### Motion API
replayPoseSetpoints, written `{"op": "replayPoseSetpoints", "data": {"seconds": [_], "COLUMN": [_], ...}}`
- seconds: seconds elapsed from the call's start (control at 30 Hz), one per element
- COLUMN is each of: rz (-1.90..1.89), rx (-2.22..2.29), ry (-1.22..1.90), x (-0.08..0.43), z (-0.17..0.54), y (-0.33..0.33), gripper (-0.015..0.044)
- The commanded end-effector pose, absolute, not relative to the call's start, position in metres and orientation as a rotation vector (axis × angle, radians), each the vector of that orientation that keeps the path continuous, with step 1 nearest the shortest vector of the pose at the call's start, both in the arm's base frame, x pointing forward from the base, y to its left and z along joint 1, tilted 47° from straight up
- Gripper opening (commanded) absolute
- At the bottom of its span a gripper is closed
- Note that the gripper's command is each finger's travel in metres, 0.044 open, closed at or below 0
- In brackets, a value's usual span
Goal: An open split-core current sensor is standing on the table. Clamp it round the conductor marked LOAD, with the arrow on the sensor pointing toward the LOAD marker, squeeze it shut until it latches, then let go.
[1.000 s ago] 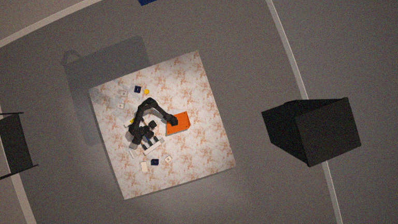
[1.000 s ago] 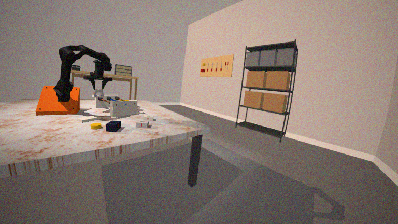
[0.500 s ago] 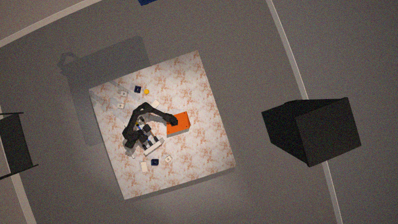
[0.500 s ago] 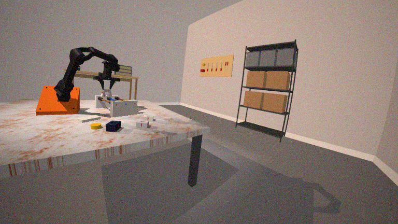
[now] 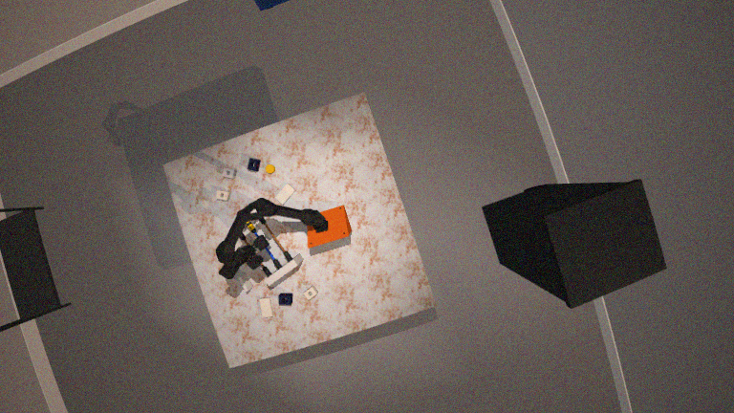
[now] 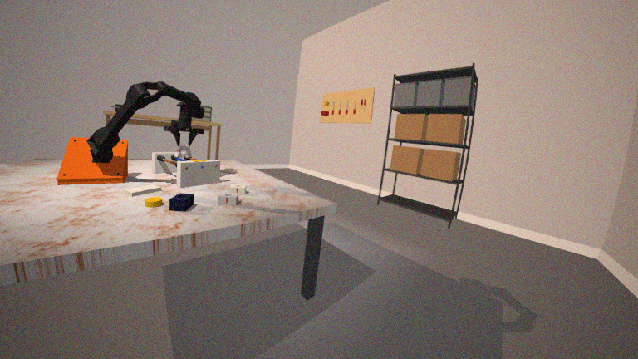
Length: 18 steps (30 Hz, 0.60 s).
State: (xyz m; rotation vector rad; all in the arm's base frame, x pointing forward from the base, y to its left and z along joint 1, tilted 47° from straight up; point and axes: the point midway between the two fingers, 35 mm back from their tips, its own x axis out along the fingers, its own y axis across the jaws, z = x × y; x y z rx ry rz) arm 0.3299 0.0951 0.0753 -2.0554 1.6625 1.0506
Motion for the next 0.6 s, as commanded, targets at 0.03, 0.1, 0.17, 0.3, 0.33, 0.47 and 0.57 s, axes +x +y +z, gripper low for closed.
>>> {"op": "replayPoseSetpoints", "data": {"seconds": [0.03,0.1,0.17,0.3,0.33,0.47,0.57], "rz": [1.052,1.052,1.052,1.052,1.052,1.052,1.052], "rx": [-2.064,-2.064,-2.064,-2.064,-2.064,-2.064,-2.064], "ry": [1.663,1.662,1.662,1.662,1.662,1.662,1.662], "x": [0.339,0.339,0.34,0.34,0.341,0.341,0.342], "z": [0.07,0.069,0.066,0.062,0.061,0.056,0.053], "y": [0.095,0.094,0.091,0.087,0.086,0.081,0.077], "gripper": [0.0,0.0,0.0,0.0,0.0,0.0,0.0]}}
